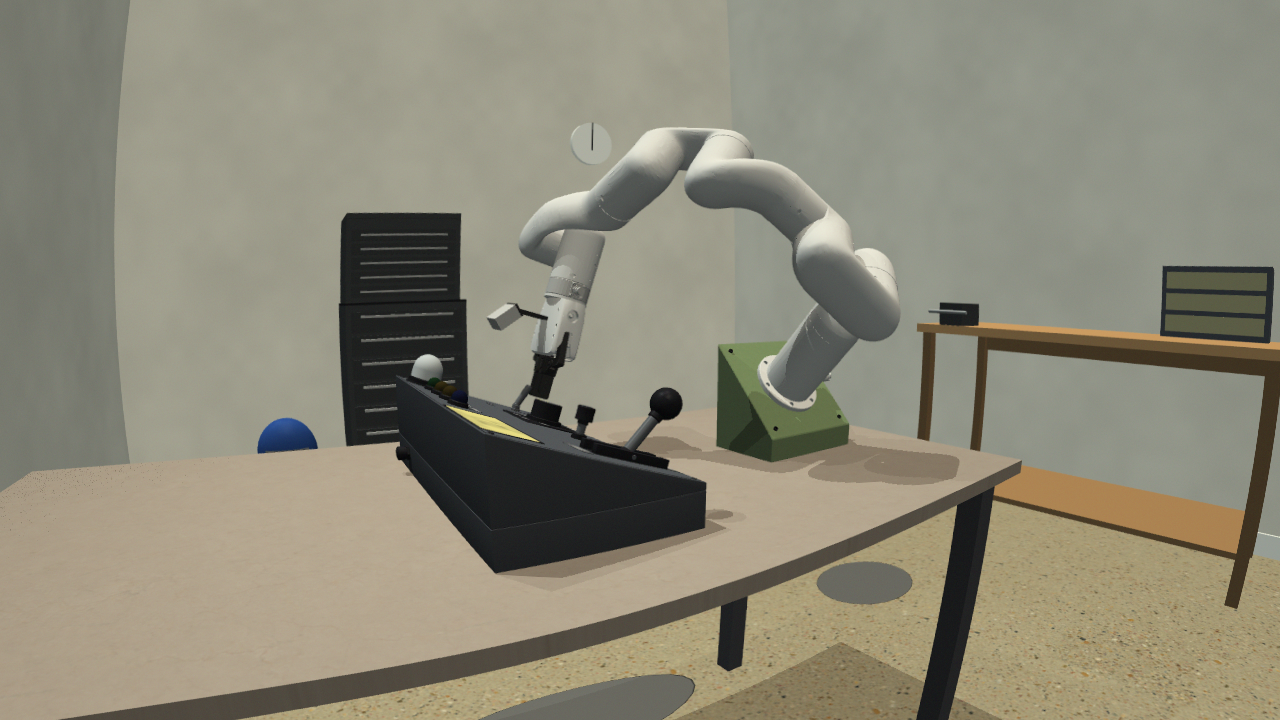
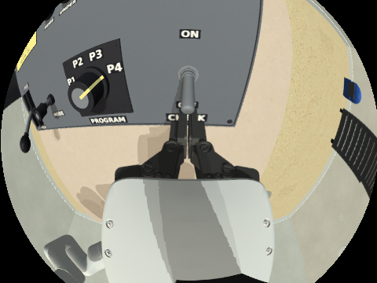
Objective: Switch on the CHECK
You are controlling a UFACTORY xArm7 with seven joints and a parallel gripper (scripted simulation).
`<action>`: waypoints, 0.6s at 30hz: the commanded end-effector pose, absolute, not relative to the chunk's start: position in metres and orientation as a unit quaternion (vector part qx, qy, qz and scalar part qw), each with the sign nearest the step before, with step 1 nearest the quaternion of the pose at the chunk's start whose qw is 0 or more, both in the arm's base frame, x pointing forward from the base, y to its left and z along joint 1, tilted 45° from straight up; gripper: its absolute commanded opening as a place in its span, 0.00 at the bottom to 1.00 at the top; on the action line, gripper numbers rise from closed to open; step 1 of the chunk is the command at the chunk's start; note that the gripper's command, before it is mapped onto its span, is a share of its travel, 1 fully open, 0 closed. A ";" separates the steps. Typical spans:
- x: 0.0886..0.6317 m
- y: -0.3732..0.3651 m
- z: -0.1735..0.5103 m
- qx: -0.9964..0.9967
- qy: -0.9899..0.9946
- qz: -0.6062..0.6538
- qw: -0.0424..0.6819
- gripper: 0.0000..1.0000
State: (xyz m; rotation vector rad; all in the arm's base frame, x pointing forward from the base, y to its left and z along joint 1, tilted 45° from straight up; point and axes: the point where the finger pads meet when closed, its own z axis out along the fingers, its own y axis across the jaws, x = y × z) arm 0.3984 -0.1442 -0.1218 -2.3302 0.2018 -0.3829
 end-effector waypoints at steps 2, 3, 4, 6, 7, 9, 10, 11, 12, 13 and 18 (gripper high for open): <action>0.406 -0.148 -0.119 -0.911 0.078 -0.153 0.374 0.00; 0.406 -0.148 -0.119 -0.911 0.078 -0.153 0.374 0.00; 0.407 -0.148 -0.119 -0.911 0.078 -0.153 0.374 0.00; 0.409 -0.149 -0.118 -0.911 0.078 -0.153 0.374 0.00; 0.409 -0.149 -0.118 -0.911 0.078 -0.153 0.374 0.00; 0.410 -0.149 -0.118 -0.911 0.078 -0.153 0.374 0.00; 0.410 -0.149 -0.118 -0.911 0.078 -0.153 0.374 0.00; 0.411 -0.149 -0.118 -0.911 0.078 -0.153 0.374 0.00; 0.411 -0.149 -0.118 -0.911 0.078 -0.153 0.374 0.00; 0.412 -0.150 -0.118 -0.911 0.078 -0.153 0.374 0.00; 0.415 -0.150 -0.117 -0.911 0.078 -0.153 0.374 0.00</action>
